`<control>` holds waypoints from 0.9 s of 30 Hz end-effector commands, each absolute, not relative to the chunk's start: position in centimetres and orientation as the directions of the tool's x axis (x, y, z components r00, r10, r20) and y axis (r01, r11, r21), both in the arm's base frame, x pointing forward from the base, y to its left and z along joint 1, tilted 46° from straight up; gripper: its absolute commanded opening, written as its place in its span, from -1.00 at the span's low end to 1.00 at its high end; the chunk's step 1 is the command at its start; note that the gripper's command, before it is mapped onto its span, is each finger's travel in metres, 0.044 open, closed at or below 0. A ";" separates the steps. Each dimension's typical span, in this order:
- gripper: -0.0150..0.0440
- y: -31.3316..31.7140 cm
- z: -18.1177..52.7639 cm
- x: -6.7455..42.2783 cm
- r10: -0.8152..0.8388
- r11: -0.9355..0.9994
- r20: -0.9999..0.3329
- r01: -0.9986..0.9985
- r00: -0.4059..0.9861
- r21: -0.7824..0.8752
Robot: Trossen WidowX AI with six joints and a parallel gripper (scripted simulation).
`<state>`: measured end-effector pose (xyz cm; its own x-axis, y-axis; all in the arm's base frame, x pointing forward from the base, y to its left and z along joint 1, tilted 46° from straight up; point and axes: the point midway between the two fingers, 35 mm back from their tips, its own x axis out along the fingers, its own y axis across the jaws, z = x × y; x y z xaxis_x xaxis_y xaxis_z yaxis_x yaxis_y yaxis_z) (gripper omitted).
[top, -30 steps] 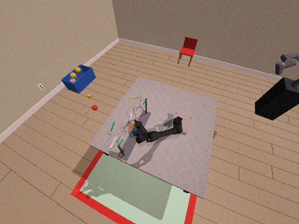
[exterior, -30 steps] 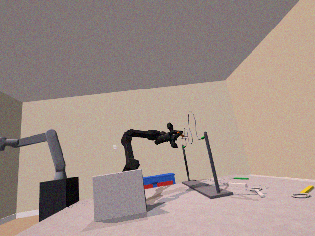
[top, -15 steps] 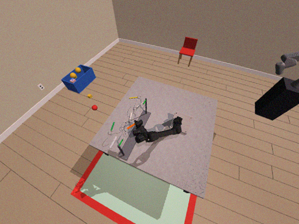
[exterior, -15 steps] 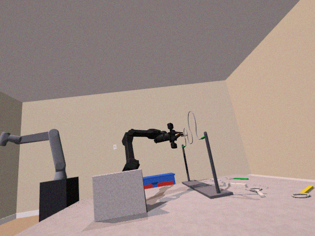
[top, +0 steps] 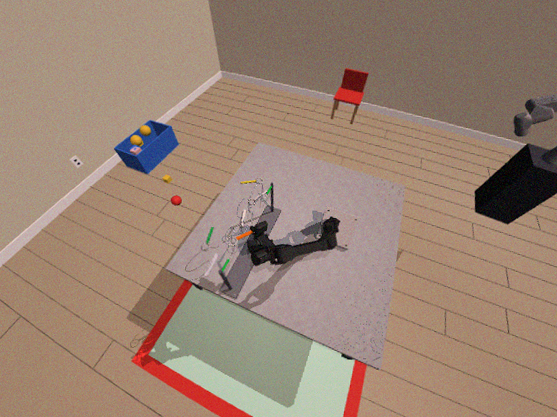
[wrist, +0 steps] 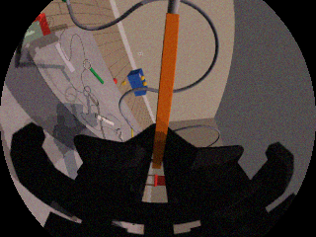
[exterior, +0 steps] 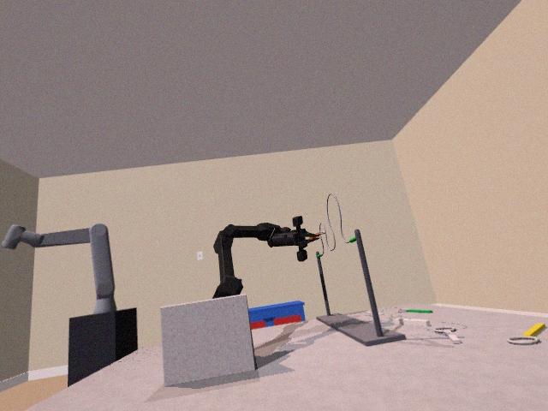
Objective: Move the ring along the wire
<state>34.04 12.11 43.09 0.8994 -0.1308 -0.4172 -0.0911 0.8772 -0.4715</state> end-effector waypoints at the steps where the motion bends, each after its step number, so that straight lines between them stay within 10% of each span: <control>1: -1.00 12.7 42.9 34.1 -0.087 0.919 -0.439 -0.097 0.894 -0.381; 27: -1.00 15.5 42.5 33.7 0.171 0.983 -0.473 -0.120 0.864 0.136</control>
<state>33.78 15.08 42.81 0.8724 0.1336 -0.4701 -0.1194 0.9910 0.0601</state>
